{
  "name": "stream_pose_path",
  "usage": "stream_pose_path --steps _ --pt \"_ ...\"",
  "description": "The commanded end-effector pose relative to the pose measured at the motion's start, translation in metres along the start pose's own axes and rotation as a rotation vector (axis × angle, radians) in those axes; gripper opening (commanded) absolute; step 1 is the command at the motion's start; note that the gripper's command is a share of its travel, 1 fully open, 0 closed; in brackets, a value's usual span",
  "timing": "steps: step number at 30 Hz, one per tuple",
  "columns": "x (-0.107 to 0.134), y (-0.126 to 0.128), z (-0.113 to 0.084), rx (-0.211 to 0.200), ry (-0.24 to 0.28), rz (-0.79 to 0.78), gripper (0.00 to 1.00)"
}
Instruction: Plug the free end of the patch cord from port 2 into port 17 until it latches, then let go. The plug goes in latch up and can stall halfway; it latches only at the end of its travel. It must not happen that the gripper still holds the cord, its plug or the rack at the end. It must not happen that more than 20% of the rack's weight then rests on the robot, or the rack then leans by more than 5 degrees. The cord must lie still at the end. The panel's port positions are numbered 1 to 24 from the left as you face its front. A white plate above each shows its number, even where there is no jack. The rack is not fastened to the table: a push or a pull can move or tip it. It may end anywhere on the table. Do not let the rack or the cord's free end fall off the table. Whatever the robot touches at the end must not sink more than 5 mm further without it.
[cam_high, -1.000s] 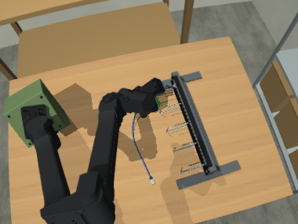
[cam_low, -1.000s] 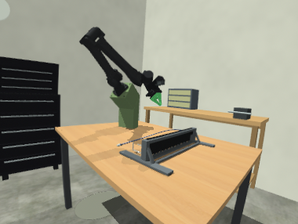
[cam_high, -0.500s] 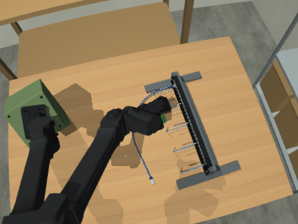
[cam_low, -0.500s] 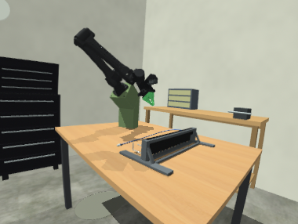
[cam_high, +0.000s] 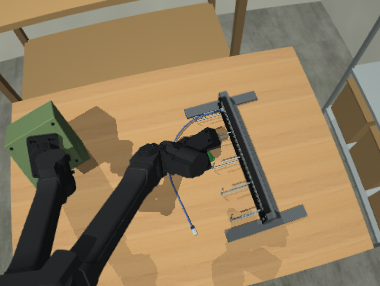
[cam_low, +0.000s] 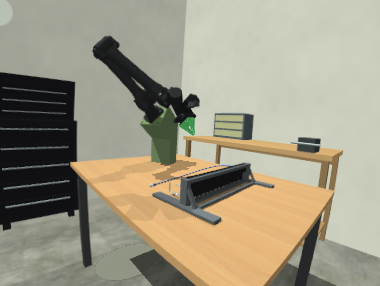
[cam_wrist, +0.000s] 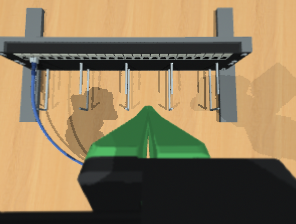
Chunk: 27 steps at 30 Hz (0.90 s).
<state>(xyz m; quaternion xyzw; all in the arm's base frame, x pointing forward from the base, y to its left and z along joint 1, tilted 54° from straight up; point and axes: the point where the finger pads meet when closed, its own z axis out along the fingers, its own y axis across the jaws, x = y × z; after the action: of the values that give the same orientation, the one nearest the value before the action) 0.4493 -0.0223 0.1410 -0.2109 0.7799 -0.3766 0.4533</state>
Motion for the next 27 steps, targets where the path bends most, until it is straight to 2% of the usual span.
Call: stream_pose_path --steps 1,7,15,17,23,27 --pt "-0.005 -0.007 0.008 0.015 -0.007 -0.003 0.00" --pt "-0.006 -0.008 0.038 0.019 -0.010 -0.001 0.00" --pt "-0.003 -0.007 0.105 0.019 -0.009 -0.003 0.00" --pt "-0.003 -0.007 0.105 0.019 -0.009 -0.003 0.00" --pt "-0.001 -0.006 0.140 0.017 -0.007 -0.005 0.00" --pt "0.002 -0.003 0.145 0.010 0.001 -0.009 0.00"
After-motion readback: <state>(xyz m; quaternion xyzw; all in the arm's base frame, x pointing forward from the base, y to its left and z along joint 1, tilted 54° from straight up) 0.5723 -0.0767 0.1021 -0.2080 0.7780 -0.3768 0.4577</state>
